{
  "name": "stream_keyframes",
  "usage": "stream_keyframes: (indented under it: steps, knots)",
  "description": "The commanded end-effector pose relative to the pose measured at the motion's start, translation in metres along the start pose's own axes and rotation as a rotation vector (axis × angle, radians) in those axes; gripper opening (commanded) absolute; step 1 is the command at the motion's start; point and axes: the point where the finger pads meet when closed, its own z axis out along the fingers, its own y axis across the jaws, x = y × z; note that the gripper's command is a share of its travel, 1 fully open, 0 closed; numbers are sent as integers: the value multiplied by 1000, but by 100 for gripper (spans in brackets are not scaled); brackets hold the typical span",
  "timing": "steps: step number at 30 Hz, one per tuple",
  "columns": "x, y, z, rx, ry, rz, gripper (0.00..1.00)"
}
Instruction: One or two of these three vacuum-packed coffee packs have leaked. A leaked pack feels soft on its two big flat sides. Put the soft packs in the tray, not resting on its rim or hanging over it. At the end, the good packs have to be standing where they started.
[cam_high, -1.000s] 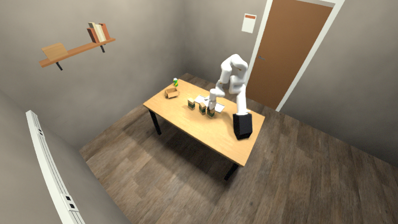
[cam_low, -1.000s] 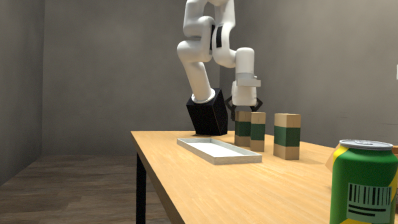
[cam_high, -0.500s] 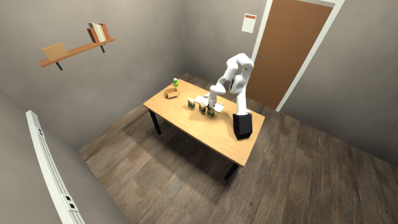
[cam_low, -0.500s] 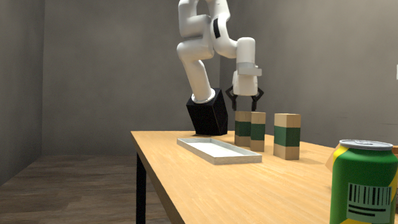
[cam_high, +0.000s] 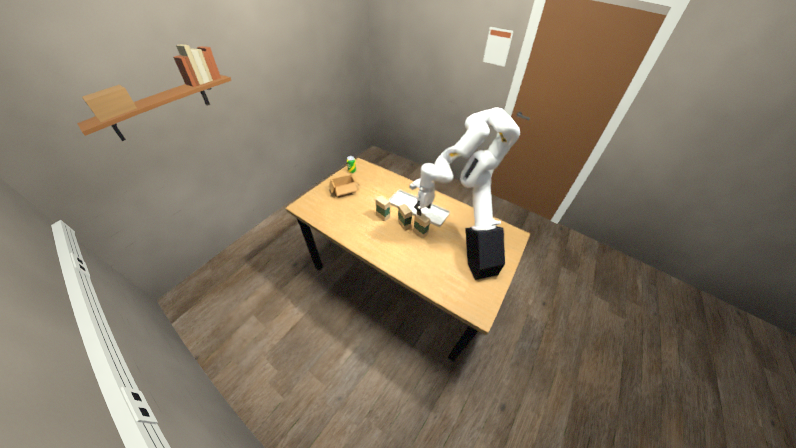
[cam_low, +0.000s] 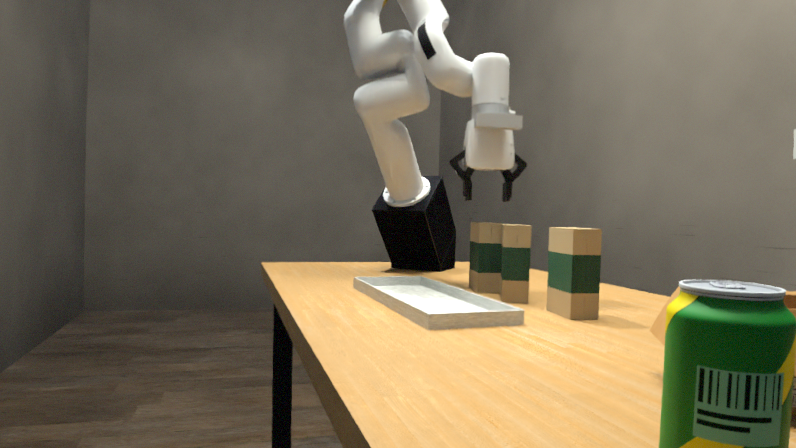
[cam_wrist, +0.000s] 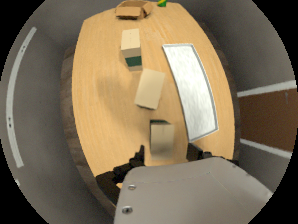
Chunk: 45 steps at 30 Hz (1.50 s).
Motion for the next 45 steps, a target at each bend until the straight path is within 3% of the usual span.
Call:
stream_keyframes:
  steps: [1, 4, 7, 8, 9, 10, 11, 13, 25, 36, 45]
  knots:
    - [1, -1, -2, 3, 2, -1, 84]
    - [7, -4, -2, 3, 2, 13, 84]
    - [54, -19, -5, 2, -2, 119, 84]
    - [54, -19, -5, 2, -2, 119, 84]
    - [76, -23, -4, 3, -2, 165, 84]
    - [76, -23, -4, 3, -2, 165, 84]
    - [95, -25, -4, 3, -1, 205, 84]
    - [109, -26, -3, 4, 1, 232, 84]
    - [116, -26, -2, 4, 2, 248, 84]
    - [117, -27, 32, 3, 2, 248, 84]
    - [117, -27, 34, 3, 2, 248, 84]
